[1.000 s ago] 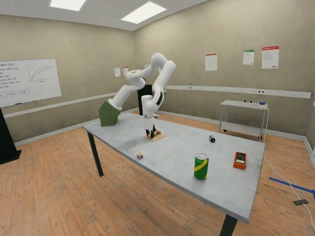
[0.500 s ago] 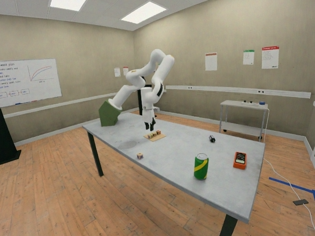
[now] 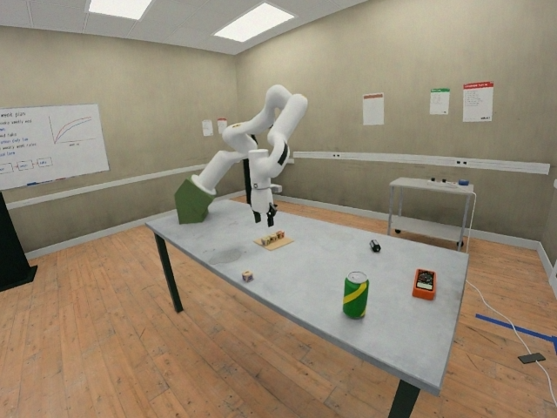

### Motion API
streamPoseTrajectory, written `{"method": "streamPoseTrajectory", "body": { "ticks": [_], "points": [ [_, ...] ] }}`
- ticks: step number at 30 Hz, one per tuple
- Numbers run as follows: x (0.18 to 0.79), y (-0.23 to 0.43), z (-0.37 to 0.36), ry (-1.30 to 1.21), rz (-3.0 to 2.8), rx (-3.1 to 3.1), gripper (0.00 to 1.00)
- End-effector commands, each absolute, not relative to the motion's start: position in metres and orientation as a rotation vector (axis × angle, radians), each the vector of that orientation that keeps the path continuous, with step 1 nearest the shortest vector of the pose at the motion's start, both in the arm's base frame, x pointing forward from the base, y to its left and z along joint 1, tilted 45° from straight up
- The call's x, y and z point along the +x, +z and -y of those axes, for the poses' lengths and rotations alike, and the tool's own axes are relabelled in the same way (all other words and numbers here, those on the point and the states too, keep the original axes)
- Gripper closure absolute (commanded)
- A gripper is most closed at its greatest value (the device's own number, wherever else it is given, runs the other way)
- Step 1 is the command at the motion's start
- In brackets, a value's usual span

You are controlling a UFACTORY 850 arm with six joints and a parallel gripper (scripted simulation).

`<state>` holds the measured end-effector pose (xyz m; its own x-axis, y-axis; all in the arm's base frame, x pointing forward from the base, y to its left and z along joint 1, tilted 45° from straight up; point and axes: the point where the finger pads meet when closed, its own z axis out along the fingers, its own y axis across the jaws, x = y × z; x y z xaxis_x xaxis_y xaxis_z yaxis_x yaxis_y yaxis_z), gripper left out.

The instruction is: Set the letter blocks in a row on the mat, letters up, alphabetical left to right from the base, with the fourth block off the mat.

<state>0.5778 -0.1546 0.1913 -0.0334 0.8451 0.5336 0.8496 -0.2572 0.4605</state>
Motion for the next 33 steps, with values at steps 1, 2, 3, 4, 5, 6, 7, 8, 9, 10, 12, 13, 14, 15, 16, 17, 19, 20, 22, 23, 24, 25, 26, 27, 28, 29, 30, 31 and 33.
{"method": "streamPoseTrajectory", "body": {
  "ticks": [1,2,3,4,5,6,7,8,9,10,12,13,14,15,16,17,19,20,22,23,24,25,26,27,28,29,30,31,33],
  "points": [
    [0.578,0.192,0.155,-1.197,1.912,-2.181,0.0],
    [0.578,0.192,0.155,-1.197,1.912,-2.181,0.0],
    [0.578,0.192,0.155,-1.197,1.912,-2.181,0.0],
    [0.578,0.192,0.155,-1.197,1.912,-2.181,0.0],
    [0.578,0.192,0.155,-1.197,1.912,-2.181,0.0],
    [0.578,0.192,0.155,-1.197,1.912,-2.181,0.0],
    [0.578,0.192,0.155,-1.197,1.912,-2.181,0.0],
    [0.578,0.192,0.155,-1.197,1.912,-2.181,0.0],
    [0.578,0.192,0.155,-1.197,1.912,-2.181,0.0],
    [0.578,0.192,0.155,-1.197,1.912,-2.181,0.0],
    [0.578,0.192,0.155,-1.197,1.912,-2.181,0.0],
    [0.578,0.192,0.155,-1.197,1.912,-2.181,0.0],
    [0.578,0.192,0.155,-1.197,1.912,-2.181,0.0],
    [0.578,0.192,0.155,-1.197,1.912,-2.181,0.0],
    [0.578,0.192,0.155,-1.197,1.912,-2.181,0.0],
    [0.578,0.193,0.156,-1.197,1.912,-2.181,0.0],
    [0.577,0.193,0.156,-1.197,1.912,-2.181,0.0],
    [0.577,0.193,0.156,-1.197,1.912,-2.181,0.0],
    [0.576,0.196,0.158,-1.197,1.912,-2.181,0.0],
    [0.574,0.197,0.159,-1.197,1.912,-2.181,0.0],
    [0.573,0.199,0.16,-1.197,1.912,-2.181,0.0],
    [0.571,0.202,0.162,-1.197,1.912,-2.181,0.0],
    [0.569,0.205,0.164,-1.197,1.912,-2.181,0.0],
    [0.567,0.208,0.166,-1.197,1.912,-2.181,0.0],
    [0.564,0.211,0.168,-1.197,1.912,-2.181,0.0],
    [0.562,0.214,0.17,-1.197,1.912,-2.181,0.0],
    [0.559,0.218,0.172,-1.197,1.912,-2.181,0.0],
    [0.556,0.222,0.175,-1.197,1.912,-2.181,0.0],
    [0.551,0.229,0.18,-1.197,1.912,-2.181,0.0]
  ]
}}
